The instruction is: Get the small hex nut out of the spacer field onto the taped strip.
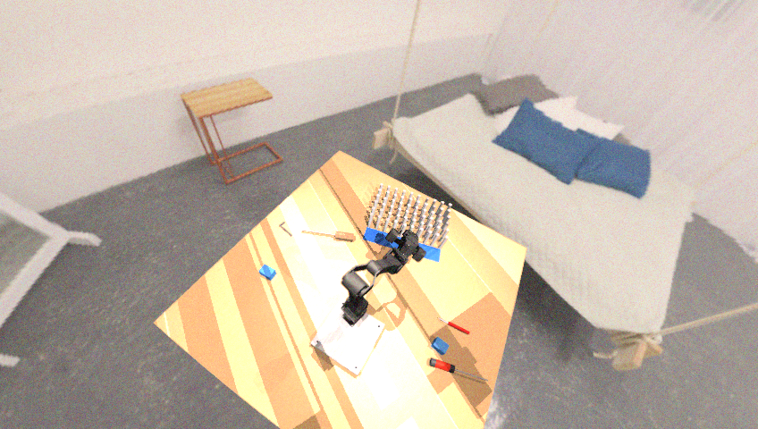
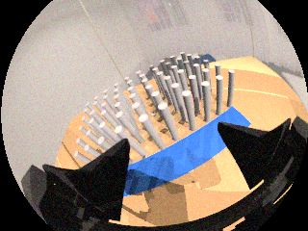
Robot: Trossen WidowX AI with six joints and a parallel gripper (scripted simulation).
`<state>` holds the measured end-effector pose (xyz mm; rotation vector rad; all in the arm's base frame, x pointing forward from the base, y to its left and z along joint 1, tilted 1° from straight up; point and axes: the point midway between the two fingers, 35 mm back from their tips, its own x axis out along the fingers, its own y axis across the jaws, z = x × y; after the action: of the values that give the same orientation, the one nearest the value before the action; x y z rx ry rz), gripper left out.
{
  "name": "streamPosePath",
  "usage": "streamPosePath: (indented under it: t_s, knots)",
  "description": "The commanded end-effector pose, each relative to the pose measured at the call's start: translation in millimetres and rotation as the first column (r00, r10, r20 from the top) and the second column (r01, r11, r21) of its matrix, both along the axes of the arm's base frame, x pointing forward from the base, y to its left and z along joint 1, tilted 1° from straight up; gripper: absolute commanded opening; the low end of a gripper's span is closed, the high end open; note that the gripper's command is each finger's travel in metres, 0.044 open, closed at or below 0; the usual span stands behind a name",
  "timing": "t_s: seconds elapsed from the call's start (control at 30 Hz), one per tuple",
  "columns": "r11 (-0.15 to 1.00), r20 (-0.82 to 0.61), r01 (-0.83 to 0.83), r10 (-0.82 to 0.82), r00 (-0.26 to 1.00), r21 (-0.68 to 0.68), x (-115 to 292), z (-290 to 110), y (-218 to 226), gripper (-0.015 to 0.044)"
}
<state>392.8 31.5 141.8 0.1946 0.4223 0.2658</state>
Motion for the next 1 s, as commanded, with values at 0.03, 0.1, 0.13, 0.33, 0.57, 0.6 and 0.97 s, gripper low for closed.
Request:
streamPosePath:
  t_s: [0.03, 0.1, 0.13, 0.33, 0.57, 0.6, 0.97]
  knots:
    - [1.0, 0.007, -0.007, 0.007, 1.0, -0.003, 1, 3, 1, 0.044]
    - [1.0, 0.007, -0.007, 0.007, 1.0, -0.003, 1, 3, 1, 0.044]
    - [1.0, 0.007, -0.007, 0.007, 1.0, -0.003, 1, 3, 1, 0.044]
    - [1.0, 0.007, -0.007, 0.007, 1.0, -0.003, 1, 3, 1, 0.044]
    - [1.0, 0.007, -0.007, 0.007, 1.0, -0.003, 1, 3, 1, 0.044]
    - [1.0, 0.007, -0.007, 0.007, 1.0, -0.003, 1, 3, 1, 0.044]
    - [0.946, -0.393, 0.013, 0.122, 0.911, 0.324, 3, -8, 82, 0.044]
